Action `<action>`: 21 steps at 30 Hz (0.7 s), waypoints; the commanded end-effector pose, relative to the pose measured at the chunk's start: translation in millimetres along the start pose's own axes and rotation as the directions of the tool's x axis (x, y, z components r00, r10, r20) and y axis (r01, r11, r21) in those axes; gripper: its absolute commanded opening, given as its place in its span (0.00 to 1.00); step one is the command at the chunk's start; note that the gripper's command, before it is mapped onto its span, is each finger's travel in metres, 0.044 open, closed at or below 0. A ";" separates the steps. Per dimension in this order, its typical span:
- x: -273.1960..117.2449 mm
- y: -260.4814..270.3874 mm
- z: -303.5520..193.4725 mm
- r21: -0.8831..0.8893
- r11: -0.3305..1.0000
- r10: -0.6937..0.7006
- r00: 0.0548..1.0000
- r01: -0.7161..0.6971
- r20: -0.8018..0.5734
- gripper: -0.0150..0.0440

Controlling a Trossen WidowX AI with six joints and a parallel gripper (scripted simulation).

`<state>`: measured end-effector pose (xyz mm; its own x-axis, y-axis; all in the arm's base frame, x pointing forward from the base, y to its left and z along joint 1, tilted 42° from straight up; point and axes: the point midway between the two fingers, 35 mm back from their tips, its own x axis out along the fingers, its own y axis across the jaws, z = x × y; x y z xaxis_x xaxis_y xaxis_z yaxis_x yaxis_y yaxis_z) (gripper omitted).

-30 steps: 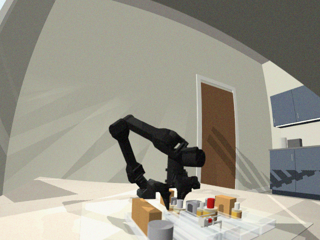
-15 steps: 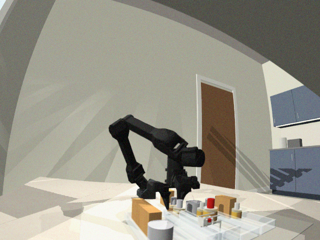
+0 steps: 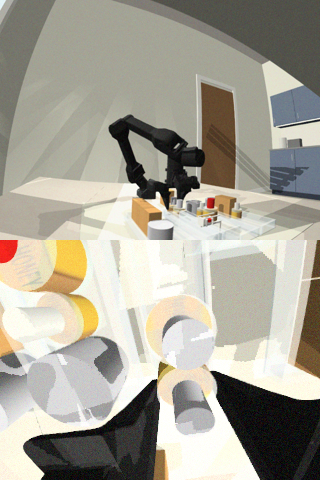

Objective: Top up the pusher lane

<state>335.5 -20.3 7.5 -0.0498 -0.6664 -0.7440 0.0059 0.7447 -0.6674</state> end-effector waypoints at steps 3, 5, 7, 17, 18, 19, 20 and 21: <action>0.1 0.0 0.0 0.004 1.000 -0.001 1.000 0.001 -0.001 0.61; 0.1 0.0 0.0 0.004 1.000 -0.001 1.000 0.001 -0.001 0.70; 0.1 0.0 0.0 0.004 1.000 -0.001 1.000 0.001 -0.001 0.76; -20.2 0.2 0.2 0.004 1.000 0.000 1.000 0.000 -0.001 0.76; -20.2 0.2 0.2 0.004 1.000 0.000 1.000 0.000 -0.001 0.76; -20.2 0.2 0.2 0.004 1.000 0.000 1.000 0.000 -0.001 0.76; -20.2 0.2 0.2 0.004 1.000 0.000 1.000 0.000 -0.001 0.76; -20.2 0.2 -0.3 0.004 1.000 0.000 1.000 0.000 -0.001 0.76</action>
<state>336.9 -8.2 20.5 -0.0477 -0.6696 -0.7412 0.0019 0.7420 -0.6704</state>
